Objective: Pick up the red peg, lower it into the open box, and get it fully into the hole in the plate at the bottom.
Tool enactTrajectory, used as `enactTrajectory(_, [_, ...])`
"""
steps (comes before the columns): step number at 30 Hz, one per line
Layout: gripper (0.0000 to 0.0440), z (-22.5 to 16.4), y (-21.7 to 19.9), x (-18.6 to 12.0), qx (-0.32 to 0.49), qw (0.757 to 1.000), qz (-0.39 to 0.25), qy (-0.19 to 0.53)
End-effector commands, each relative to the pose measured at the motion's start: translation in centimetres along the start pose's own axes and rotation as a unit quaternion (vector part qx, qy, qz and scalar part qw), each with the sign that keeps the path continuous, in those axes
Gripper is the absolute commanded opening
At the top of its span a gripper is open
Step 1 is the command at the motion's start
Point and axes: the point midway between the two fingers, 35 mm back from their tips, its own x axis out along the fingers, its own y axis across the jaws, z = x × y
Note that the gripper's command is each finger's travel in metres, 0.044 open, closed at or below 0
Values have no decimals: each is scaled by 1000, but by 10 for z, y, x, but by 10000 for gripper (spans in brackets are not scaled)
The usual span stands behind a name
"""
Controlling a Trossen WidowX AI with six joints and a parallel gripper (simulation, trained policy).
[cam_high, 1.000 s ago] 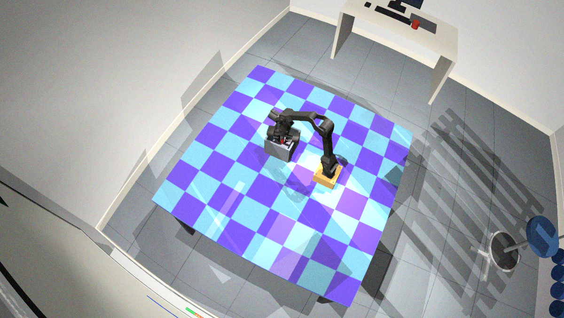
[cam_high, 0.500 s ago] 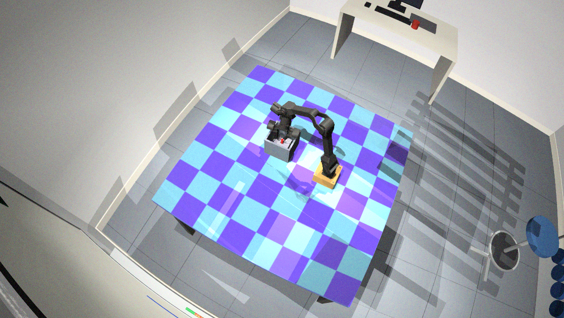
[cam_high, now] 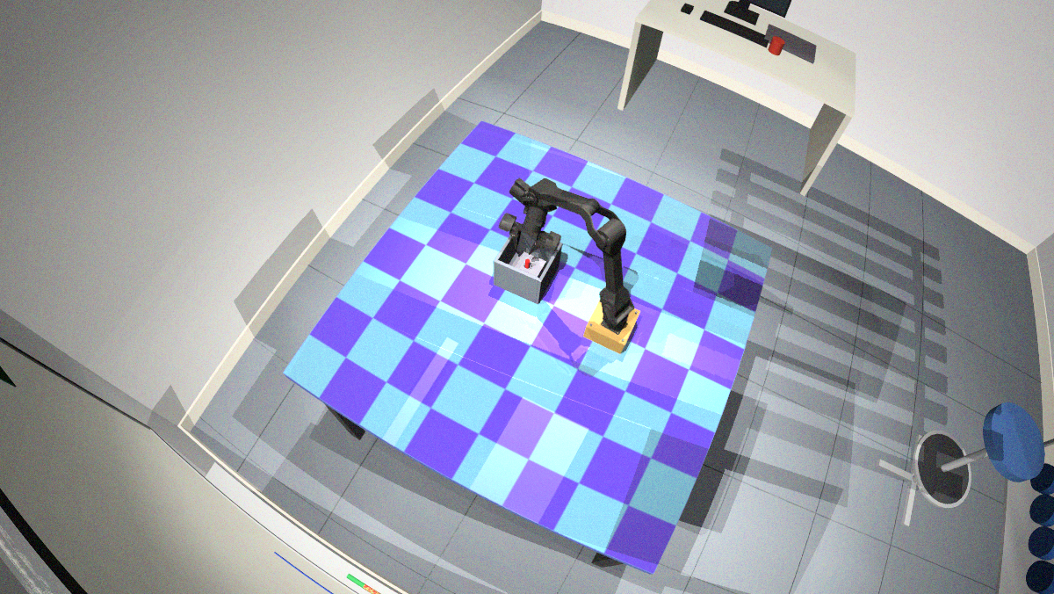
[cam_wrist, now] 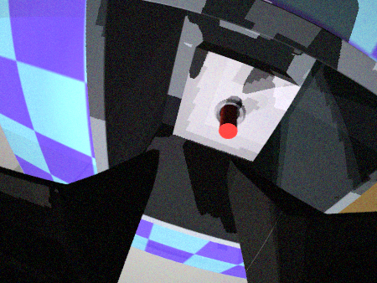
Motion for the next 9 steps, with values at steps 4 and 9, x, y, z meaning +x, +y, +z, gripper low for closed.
enactTrajectory(4, [157, 5, 10, -11, -9, 1000, 26, 8])
enactTrajectory(9, [153, 8, 17, -17, -17, 999, 40, 14])
